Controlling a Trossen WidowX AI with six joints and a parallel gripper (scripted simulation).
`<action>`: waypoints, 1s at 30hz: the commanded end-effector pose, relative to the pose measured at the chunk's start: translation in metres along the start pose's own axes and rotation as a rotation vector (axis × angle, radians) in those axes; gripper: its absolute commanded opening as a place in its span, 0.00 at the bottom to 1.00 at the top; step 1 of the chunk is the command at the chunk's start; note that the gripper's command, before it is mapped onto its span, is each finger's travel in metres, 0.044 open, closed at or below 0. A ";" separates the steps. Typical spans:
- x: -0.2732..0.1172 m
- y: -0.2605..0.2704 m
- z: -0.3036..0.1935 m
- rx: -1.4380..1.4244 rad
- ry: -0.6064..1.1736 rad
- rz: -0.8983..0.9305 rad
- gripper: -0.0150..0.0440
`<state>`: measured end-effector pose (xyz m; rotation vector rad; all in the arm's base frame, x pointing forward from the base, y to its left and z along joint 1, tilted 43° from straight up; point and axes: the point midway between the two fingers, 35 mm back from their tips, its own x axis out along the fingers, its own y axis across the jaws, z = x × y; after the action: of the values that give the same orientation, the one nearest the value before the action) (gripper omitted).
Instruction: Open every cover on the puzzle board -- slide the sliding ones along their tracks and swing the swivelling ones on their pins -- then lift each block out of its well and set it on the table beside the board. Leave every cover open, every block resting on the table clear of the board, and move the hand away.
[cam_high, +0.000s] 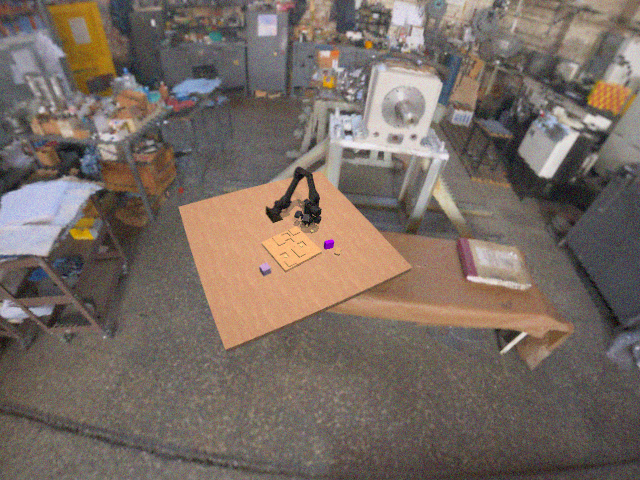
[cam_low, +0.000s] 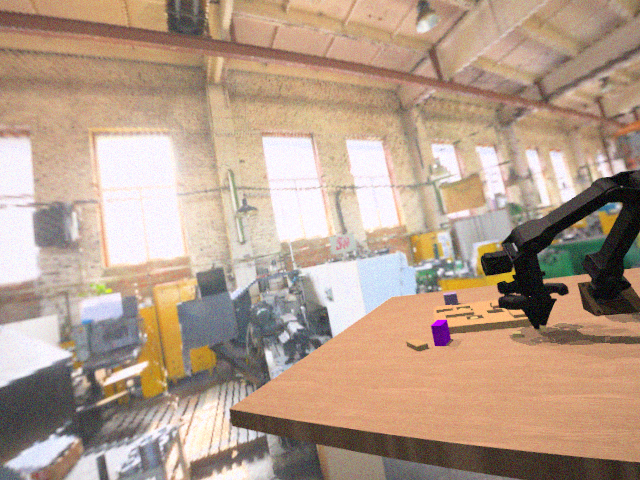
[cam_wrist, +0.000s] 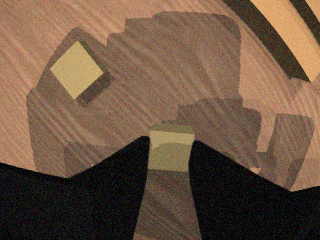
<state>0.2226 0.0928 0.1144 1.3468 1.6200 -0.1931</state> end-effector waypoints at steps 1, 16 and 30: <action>0.007 0.000 -0.002 0.002 0.006 0.007 0.39; 0.009 -0.001 -0.002 0.000 0.004 0.002 0.83; -0.024 0.000 0.001 0.001 0.000 -0.002 1.00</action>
<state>0.2208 0.0833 0.1234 1.3467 1.6221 -0.1989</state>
